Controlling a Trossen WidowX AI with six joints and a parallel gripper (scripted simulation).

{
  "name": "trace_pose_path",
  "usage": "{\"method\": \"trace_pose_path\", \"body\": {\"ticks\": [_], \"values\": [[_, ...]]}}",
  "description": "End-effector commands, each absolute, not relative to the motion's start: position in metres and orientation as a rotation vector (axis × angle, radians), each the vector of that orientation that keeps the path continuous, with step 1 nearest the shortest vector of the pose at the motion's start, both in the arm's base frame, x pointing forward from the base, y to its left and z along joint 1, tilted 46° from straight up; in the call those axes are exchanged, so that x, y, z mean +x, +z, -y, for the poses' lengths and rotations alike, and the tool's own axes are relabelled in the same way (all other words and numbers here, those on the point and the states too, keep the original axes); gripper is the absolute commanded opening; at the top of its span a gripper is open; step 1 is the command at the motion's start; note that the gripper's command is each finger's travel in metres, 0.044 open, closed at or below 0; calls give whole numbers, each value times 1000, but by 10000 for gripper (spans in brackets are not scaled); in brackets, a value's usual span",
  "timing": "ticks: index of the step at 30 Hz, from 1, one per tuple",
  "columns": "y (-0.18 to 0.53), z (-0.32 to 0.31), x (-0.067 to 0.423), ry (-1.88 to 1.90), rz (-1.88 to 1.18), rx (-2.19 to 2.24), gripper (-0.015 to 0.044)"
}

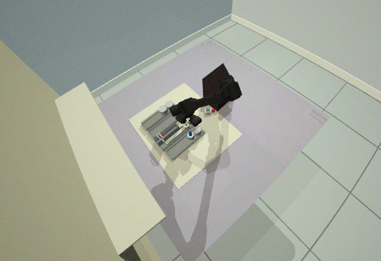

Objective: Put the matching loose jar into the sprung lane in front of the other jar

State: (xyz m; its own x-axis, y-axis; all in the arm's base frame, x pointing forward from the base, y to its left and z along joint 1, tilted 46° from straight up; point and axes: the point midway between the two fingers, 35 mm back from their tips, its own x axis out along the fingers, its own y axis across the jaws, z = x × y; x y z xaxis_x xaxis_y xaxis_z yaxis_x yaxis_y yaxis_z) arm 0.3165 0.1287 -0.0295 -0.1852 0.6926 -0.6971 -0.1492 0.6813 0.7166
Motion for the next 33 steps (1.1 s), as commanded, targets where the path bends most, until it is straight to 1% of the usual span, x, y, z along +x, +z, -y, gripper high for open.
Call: {"method": "trace_pose_path", "body": {"ticks": [1, 33], "values": [[-27, -131, 322, 812, -1564, 459, 0], [-27, -131, 325, 812, -1564, 459, 0]]}}
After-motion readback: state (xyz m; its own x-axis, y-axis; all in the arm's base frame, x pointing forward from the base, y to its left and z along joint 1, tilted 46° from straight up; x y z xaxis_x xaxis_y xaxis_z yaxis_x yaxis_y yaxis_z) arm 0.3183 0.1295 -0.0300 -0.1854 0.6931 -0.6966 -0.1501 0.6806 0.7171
